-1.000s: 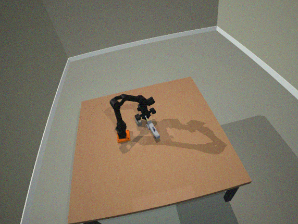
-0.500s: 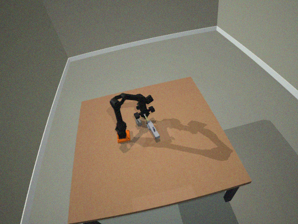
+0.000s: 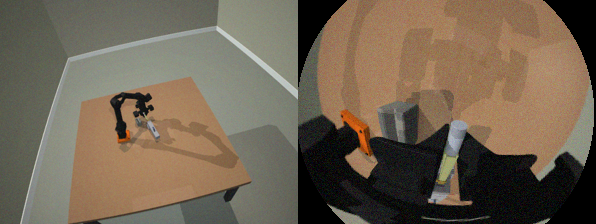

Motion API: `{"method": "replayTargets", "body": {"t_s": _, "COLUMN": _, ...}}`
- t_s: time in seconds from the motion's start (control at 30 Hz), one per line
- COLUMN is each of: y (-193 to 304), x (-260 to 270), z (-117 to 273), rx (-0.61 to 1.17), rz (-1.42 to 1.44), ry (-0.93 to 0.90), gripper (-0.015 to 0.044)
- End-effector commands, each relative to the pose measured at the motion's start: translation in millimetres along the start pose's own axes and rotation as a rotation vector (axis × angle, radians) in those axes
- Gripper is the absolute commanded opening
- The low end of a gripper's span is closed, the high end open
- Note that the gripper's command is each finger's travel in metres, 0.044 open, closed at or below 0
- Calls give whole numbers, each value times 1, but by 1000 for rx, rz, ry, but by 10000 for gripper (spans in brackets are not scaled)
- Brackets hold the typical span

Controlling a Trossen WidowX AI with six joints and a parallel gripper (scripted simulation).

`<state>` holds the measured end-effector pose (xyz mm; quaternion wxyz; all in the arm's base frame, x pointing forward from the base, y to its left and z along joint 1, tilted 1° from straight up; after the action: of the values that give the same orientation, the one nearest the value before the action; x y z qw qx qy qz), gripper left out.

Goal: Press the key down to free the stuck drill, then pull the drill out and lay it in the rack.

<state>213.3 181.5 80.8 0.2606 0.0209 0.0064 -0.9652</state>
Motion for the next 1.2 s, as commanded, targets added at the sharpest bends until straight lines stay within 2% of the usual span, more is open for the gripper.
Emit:
{"method": "replayTargets", "body": {"t_s": 0.0, "y": -6, "x": -2, "z": 0, "rx": 2, "rz": -2, "ry": -1, "gripper": 0}}
{"method": "replayTargets", "body": {"t_s": 0.33, "y": -21, "x": -5, "z": 2, "rx": 0, "rz": -2, "ry": -1, "gripper": 0}}
{"method": "replayTargets", "body": {"t_s": 1.17, "y": -19, "x": -1, "z": 12, "rx": 1, "rz": -2, "ry": -1, "gripper": 0}}
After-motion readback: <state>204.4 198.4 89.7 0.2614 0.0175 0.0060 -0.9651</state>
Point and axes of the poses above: the point midway between the two fingers, 35 mm back from their tips, its own z axis back along the fingers, its own x axis across the jaws, y = z × x, the point moved 3 cm from there along z, back along the fingers, and after that the axes turned 10 degrees about z, right-handed, at the moved point
